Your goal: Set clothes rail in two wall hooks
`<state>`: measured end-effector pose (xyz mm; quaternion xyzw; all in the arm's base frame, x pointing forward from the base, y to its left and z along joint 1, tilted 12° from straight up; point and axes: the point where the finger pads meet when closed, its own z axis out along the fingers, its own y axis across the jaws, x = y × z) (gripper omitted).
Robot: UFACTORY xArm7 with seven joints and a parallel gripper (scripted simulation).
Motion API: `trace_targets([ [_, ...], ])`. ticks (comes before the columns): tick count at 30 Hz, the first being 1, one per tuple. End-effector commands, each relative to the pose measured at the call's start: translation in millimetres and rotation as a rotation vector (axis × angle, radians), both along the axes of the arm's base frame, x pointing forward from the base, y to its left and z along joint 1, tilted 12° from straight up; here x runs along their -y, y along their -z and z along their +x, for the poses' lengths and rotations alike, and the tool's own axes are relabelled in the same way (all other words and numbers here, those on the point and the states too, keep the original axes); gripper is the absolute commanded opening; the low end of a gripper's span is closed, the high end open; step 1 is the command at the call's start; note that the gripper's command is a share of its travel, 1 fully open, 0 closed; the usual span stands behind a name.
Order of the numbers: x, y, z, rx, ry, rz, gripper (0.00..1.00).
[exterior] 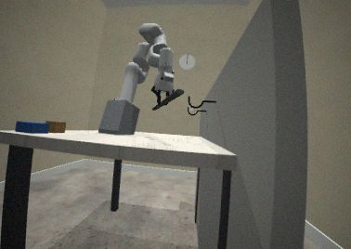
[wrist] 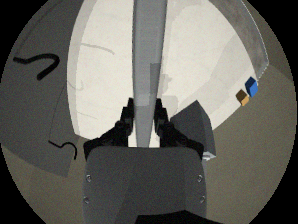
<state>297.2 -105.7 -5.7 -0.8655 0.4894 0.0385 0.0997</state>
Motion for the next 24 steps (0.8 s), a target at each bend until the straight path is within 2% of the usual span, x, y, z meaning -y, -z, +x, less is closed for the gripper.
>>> trace_targets([
  [1, 2.5, -9.4, 1.0, 0.001, 0.001, -0.002, 0.00],
  [24, 9.2, -40.5, 0.1, 0.001, 0.001, -0.002, 0.00],
])
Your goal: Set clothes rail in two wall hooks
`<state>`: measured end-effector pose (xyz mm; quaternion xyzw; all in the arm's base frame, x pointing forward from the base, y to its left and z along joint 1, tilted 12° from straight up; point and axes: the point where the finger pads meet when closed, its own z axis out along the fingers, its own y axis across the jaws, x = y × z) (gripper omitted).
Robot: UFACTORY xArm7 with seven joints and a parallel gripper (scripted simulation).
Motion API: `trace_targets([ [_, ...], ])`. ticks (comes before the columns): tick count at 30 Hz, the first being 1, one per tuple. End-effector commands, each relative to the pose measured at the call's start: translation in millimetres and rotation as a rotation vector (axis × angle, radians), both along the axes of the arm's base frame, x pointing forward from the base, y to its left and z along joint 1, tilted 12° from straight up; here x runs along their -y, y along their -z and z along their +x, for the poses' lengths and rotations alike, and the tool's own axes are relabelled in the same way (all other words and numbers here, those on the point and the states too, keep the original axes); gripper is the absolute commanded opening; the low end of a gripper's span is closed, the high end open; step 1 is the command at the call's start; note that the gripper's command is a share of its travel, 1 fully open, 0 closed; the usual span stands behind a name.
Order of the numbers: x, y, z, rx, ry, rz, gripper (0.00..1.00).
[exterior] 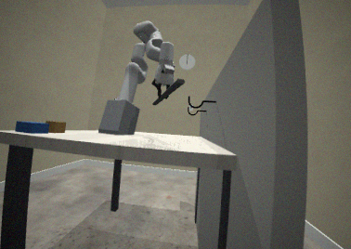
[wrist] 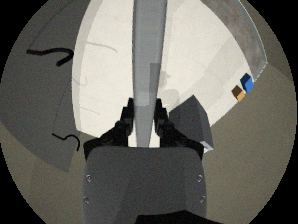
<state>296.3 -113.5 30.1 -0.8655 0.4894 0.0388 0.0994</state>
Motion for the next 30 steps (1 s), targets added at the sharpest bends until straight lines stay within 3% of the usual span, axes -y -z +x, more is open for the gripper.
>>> trace_targets([
  [1, 1.7, -6.3, 1.0, 0.002, 0.001, -0.002, 0.00],
  [30, 11.2, -50.4, -0.3, 0.002, 0.001, -0.002, 0.00],
])
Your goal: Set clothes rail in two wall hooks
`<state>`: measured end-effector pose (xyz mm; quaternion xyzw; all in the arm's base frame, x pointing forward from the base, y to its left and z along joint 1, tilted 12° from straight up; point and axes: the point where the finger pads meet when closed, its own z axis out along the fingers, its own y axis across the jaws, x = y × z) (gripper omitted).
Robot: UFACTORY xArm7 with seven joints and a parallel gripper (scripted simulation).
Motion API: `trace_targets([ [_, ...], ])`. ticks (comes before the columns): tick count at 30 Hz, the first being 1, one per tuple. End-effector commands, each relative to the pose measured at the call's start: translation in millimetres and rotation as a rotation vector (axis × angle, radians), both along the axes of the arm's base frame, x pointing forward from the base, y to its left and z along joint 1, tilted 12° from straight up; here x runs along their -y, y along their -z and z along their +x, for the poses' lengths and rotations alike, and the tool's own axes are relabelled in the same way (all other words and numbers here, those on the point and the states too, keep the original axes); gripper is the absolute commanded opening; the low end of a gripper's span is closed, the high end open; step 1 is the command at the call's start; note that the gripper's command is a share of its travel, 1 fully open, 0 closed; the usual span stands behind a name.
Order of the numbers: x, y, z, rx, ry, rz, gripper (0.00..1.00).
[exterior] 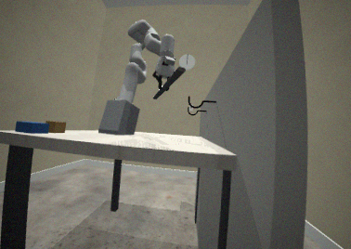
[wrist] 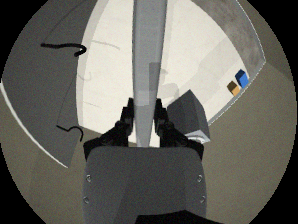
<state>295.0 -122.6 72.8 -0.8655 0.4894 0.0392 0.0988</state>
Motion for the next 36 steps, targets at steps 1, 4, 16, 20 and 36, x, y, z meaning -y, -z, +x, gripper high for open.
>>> trace_targets([
  [1, 2.5, -9.3, 0.9, 0.003, 0.001, -0.002, 0.00],
  [4, 2.8, -11.0, 0.9, 0.003, 0.001, -0.002, 0.00],
  [16, 7.0, -30.6, 0.3, 0.003, 0.001, -0.002, 0.00],
  [20, 8.0, -35.5, 0.1, 0.003, 0.001, -0.002, 0.00],
  [36, -5.5, -38.5, 2.0, 0.003, 0.001, -0.002, 0.00],
])
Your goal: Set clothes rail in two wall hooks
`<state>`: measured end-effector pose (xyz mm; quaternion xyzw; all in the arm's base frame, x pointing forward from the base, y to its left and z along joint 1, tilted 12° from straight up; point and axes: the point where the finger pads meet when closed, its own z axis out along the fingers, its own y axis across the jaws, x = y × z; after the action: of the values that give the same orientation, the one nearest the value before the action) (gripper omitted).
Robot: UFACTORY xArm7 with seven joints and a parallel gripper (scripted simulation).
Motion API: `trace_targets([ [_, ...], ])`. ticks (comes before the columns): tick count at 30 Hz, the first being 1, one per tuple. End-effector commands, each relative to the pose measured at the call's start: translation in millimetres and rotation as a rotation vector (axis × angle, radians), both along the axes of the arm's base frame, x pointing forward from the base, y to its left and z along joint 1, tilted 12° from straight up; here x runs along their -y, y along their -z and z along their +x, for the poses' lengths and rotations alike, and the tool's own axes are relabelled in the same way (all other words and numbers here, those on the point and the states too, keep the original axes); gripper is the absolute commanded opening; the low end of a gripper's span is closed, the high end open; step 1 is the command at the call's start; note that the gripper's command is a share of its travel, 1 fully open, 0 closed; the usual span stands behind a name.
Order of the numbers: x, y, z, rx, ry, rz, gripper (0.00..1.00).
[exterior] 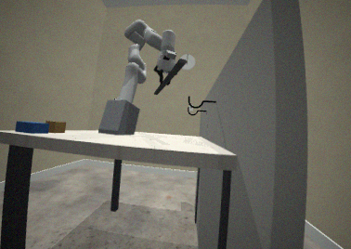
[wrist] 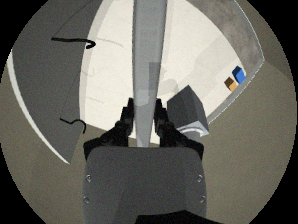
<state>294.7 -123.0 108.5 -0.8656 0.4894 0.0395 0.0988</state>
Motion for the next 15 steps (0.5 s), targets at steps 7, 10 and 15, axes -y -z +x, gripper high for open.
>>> trace_targets([
  [7, -15.7, -5.0, 3.6, 0.004, 0.001, -0.002, 0.00],
  [10, -21.5, -6.3, 4.4, 0.004, 0.001, -0.002, 0.00],
  [15, -31.2, -8.4, 5.7, 0.004, 0.001, -0.002, 0.00],
])
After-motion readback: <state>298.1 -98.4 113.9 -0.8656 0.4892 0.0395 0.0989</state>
